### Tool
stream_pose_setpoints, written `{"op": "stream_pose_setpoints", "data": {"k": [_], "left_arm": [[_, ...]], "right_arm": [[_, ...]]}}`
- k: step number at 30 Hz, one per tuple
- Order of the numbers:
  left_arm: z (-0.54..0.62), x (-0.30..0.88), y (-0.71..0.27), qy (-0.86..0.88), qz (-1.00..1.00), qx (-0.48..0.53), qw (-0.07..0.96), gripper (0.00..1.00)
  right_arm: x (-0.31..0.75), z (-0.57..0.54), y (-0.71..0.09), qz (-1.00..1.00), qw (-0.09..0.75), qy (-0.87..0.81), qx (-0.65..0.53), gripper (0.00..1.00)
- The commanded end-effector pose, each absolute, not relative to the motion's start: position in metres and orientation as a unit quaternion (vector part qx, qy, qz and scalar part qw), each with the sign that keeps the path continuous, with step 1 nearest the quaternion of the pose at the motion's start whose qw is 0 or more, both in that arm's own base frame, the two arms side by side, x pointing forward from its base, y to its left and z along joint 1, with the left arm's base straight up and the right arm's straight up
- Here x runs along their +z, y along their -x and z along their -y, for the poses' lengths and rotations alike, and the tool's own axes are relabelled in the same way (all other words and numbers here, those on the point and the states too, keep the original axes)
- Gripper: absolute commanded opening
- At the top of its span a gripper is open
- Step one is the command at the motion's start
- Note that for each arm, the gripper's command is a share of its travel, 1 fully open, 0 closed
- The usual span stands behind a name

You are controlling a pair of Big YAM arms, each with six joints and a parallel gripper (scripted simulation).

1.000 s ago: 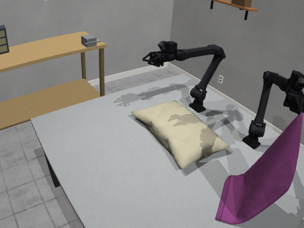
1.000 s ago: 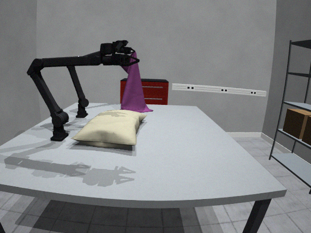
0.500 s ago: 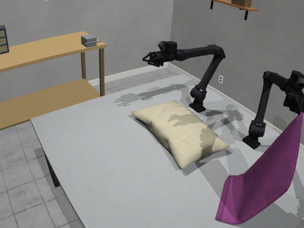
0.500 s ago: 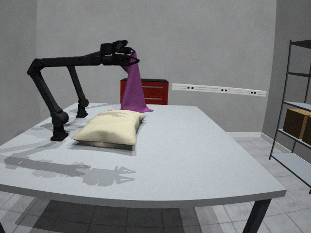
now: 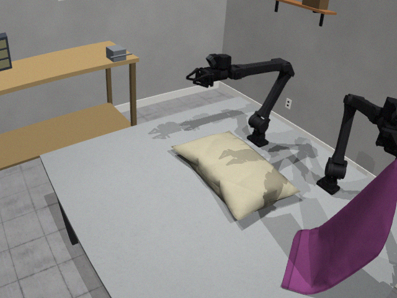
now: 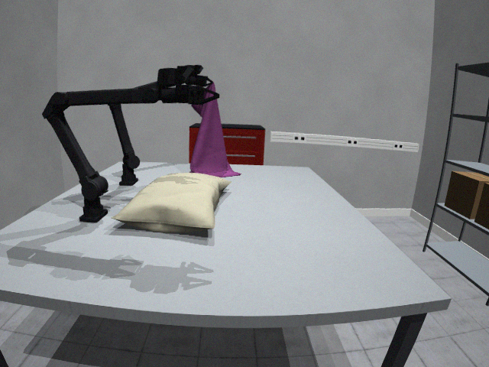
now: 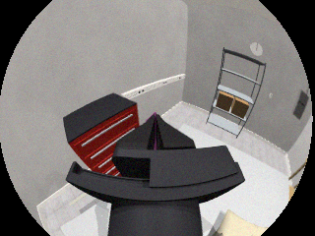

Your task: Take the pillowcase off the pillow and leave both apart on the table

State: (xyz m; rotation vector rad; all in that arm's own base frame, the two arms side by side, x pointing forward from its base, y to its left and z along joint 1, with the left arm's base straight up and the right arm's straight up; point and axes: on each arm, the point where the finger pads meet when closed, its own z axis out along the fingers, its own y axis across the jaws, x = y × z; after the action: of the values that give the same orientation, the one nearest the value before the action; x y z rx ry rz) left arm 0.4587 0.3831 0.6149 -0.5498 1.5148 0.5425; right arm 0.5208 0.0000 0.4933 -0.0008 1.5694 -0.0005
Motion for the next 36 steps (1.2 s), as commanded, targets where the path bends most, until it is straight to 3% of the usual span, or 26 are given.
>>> {"op": "stream_pose_setpoints", "data": {"k": [1,21,36], "left_arm": [[-0.376,0.686,-0.438,0.232,-0.627,0.257,0.697,0.02],[-0.376,0.682,-0.443,0.235,-0.628,0.253,0.697,0.02],[-0.387,0.616,-0.424,0.25,-0.638,0.26,0.68,0.02]], "right_arm": [[0.509,0.004,-0.521,-0.698,0.716,0.002,-0.007,0.6],[0.511,0.004,-0.521,-0.697,0.717,0.002,-0.007,0.6],[0.511,0.004,-0.521,-0.697,0.717,0.002,-0.007,0.6]]}}
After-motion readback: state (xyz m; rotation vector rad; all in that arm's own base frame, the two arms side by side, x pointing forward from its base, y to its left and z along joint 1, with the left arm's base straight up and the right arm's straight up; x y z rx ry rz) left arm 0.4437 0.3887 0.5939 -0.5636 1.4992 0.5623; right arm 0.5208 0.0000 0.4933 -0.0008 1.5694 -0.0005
